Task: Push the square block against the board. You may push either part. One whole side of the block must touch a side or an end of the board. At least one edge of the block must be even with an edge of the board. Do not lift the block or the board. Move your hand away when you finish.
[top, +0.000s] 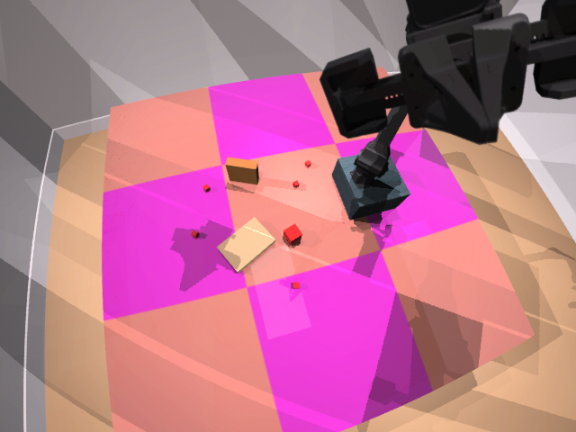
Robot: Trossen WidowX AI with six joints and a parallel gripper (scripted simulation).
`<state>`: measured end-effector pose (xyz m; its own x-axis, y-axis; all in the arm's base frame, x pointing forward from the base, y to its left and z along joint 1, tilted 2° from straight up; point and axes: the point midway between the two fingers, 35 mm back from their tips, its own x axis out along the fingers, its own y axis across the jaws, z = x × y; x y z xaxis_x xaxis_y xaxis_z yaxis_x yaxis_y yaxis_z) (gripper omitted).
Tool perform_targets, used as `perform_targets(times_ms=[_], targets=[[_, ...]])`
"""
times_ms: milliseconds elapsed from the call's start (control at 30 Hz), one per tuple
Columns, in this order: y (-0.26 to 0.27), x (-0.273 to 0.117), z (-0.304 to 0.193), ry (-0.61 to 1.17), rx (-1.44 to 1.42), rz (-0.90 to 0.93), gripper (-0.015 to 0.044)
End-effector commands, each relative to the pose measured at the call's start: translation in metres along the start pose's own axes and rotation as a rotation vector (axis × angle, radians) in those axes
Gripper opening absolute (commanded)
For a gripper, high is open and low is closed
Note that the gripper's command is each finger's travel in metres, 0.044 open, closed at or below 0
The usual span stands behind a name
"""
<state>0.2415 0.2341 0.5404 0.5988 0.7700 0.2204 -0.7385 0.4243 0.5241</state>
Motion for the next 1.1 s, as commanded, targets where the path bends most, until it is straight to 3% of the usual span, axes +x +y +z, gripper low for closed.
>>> perform_targets(times_ms=[0,533,1067], targets=[[-0.038,0.007,-0.007,0.022,0.049,-0.114,0.0],[-0.182,-0.002,-0.023,0.047,0.269,-0.546,0.0],[-0.304,-0.056,-0.033,0.0,0.464,-0.923,0.0]])
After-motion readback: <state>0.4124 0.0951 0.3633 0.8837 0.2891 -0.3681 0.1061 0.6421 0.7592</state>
